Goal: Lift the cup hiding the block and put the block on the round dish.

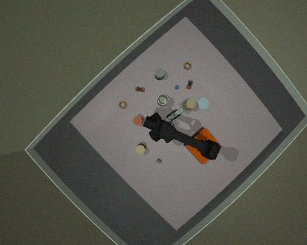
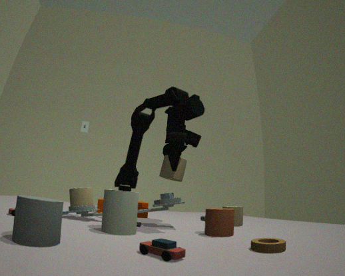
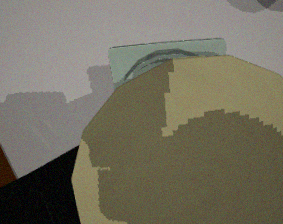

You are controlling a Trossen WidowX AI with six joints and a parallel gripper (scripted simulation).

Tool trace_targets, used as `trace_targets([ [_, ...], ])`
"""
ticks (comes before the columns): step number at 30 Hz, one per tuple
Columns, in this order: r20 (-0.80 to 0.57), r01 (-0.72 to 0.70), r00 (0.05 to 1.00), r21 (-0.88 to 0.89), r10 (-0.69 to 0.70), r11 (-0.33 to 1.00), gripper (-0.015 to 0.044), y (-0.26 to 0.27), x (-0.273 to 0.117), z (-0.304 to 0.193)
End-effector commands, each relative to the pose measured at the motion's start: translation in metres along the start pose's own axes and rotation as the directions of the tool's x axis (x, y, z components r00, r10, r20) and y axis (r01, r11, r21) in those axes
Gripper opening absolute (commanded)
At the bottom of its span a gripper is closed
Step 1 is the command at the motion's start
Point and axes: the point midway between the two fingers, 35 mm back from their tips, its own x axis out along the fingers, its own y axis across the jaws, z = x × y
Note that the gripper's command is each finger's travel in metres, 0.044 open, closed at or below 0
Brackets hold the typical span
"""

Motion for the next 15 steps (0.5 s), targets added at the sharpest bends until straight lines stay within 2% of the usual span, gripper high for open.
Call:
trace_targets([
  [1,0.010,0.011,1.000,-0.001,-0.011,1.000,0.0000,-0.0004,-0.0093,0.0009],
  [15,0.000,0.000,1.000,0.000,0.000,1.000,0.0000,0.0007,-0.0037,-0.0004],
])
